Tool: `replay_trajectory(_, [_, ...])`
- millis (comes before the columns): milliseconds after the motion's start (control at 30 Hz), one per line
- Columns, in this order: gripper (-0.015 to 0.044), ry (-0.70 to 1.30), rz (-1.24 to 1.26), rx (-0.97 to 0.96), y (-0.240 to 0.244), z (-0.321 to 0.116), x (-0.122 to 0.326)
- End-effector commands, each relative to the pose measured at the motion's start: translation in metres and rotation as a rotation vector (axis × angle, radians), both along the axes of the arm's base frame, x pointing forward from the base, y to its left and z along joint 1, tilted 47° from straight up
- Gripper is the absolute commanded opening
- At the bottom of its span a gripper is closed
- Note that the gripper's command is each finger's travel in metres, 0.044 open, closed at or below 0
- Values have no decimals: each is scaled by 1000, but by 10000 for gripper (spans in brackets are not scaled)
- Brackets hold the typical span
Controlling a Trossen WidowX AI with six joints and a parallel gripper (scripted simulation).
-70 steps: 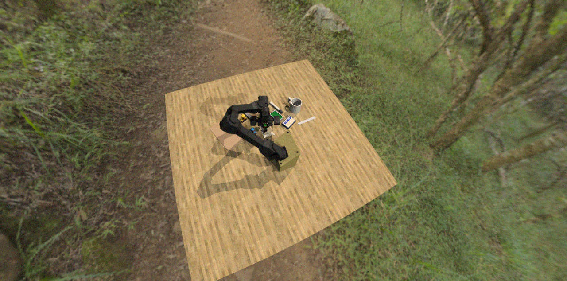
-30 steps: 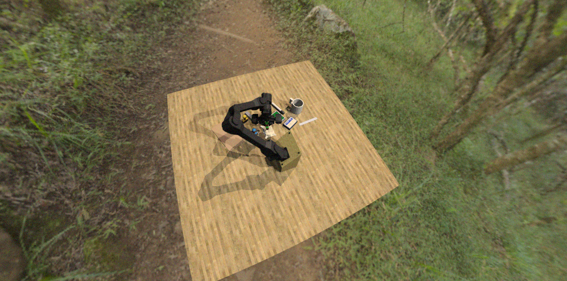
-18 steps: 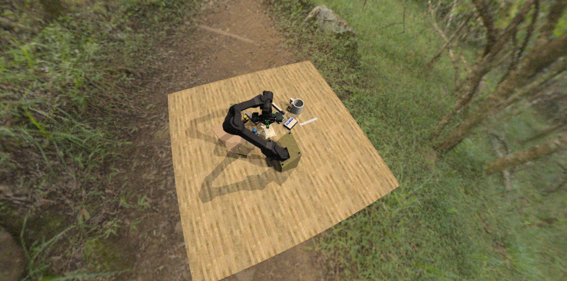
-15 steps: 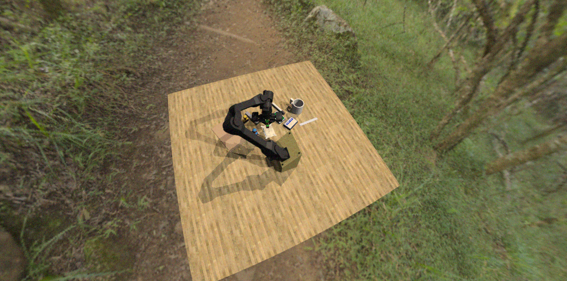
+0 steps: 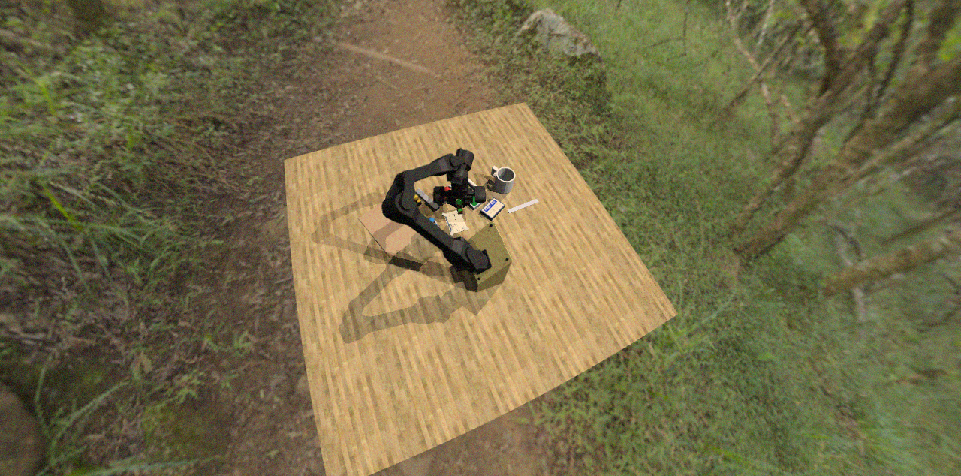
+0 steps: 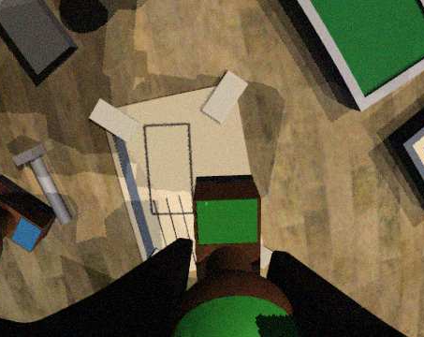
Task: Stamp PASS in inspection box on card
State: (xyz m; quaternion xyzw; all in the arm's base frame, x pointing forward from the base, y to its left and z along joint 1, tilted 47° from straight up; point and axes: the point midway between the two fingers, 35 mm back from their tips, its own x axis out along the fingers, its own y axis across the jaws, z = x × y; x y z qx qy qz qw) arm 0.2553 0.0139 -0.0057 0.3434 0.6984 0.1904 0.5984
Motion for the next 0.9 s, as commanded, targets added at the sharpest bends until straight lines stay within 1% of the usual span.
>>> replay_trajectory(0, [0,-2,0,-6,-16,-15,-5])
replay_trajectory(333, [0,-5,6,0,-54,-55,-28])
replay_trajectory(867, [0,-5,5,-1,-40,-71,-27])
